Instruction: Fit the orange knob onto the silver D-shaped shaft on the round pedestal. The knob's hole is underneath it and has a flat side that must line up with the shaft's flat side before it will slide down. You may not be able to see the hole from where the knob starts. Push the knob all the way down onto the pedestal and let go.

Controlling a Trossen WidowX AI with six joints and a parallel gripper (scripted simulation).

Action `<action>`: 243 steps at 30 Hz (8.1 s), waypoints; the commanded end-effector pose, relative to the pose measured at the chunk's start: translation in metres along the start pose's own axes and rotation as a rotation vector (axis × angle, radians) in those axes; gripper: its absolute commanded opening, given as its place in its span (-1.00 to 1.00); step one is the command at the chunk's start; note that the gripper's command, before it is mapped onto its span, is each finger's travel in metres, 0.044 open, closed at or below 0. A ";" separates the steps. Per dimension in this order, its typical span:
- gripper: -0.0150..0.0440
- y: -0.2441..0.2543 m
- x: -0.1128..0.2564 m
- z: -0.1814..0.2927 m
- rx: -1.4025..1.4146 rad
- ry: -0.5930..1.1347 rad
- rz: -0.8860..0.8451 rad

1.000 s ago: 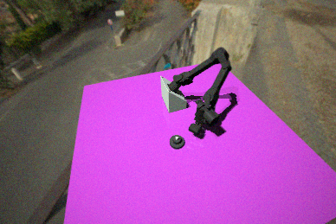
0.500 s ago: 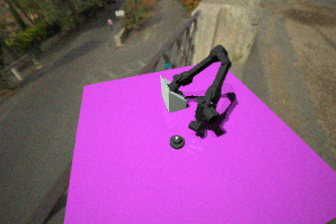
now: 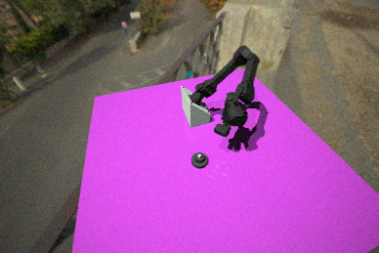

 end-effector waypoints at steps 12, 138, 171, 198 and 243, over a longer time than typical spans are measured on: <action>-0.49 0.015 0.022 -0.005 0.003 0.019 0.106; -0.49 -0.011 -0.028 -0.024 0.006 0.004 0.041; 0.04 -0.021 -0.121 -0.023 0.012 -0.006 0.004; 1.00 -0.021 -0.040 -0.022 0.010 -0.009 0.007; 1.00 -0.022 -0.108 -0.022 0.010 -0.009 0.006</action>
Point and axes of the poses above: the point midway between the two fingers, 35 mm back from their tips, its own x axis back along the fingers, its own y axis across the jaws, z = x × y, the point moved 10 cm from there along x, back along the fingers, and after that the axes turned 12 degrees about x, right-handed, at the moved point
